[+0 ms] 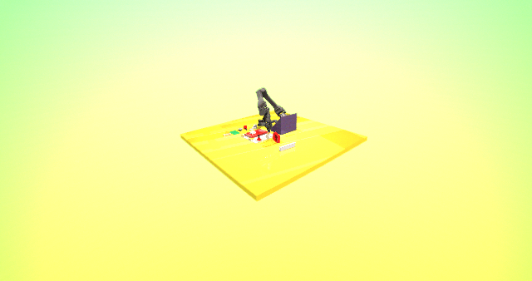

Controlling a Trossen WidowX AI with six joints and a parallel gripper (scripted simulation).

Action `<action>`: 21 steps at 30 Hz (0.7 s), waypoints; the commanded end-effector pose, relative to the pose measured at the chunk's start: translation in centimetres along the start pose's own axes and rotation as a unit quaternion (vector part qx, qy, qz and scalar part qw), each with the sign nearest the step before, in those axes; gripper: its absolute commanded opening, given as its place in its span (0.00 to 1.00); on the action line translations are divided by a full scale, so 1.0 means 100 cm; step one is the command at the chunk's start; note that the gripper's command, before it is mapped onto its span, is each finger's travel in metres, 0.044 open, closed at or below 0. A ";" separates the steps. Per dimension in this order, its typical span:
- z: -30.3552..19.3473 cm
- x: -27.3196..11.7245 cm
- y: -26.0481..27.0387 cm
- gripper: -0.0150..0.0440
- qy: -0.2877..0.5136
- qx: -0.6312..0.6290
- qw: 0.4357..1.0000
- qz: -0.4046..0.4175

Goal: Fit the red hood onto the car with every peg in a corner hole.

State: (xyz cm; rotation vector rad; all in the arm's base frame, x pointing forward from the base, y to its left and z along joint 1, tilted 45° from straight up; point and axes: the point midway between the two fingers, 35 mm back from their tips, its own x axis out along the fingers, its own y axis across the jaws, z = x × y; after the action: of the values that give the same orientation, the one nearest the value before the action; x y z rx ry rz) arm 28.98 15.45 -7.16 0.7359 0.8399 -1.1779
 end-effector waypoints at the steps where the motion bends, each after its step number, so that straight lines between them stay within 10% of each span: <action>1: -0.028 0.001 -0.045 0.25 -0.042 0.054 0.997 -0.025; 21: -0.046 0.010 -0.106 0.25 -0.123 0.140 0.982 -0.015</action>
State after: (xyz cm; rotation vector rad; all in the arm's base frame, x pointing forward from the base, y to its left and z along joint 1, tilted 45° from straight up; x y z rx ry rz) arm 18.14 17.06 -10.32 0.7882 0.4972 -1.3925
